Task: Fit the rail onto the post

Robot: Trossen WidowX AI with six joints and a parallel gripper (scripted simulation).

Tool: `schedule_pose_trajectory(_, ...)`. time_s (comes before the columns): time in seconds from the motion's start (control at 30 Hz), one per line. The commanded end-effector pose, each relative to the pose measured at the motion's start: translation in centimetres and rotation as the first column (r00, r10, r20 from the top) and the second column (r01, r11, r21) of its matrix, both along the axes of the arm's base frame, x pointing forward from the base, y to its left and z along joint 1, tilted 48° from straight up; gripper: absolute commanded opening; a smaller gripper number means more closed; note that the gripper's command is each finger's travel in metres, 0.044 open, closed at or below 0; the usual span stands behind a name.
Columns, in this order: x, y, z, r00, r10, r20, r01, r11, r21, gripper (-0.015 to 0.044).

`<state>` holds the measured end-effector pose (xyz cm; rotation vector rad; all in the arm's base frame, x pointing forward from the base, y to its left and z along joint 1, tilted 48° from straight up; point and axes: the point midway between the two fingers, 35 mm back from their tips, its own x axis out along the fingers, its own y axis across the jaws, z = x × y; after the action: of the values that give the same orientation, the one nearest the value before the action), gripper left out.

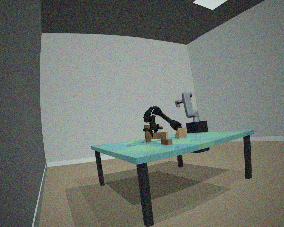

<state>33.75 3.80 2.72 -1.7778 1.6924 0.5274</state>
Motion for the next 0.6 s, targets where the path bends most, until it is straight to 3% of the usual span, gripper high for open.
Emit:
schedule_pose_trajectory(0.0, -0.02, 0.54, 0.16, 1.0, 0.001, 0.002, -0.001, 1.0, 0.013, 0.0)
schedule_pose_trajectory(0.57, -0.12, 1.14, 0.7, 1.0, 0.001, 0.002, -0.001, 1.0, 0.013, 0.0)
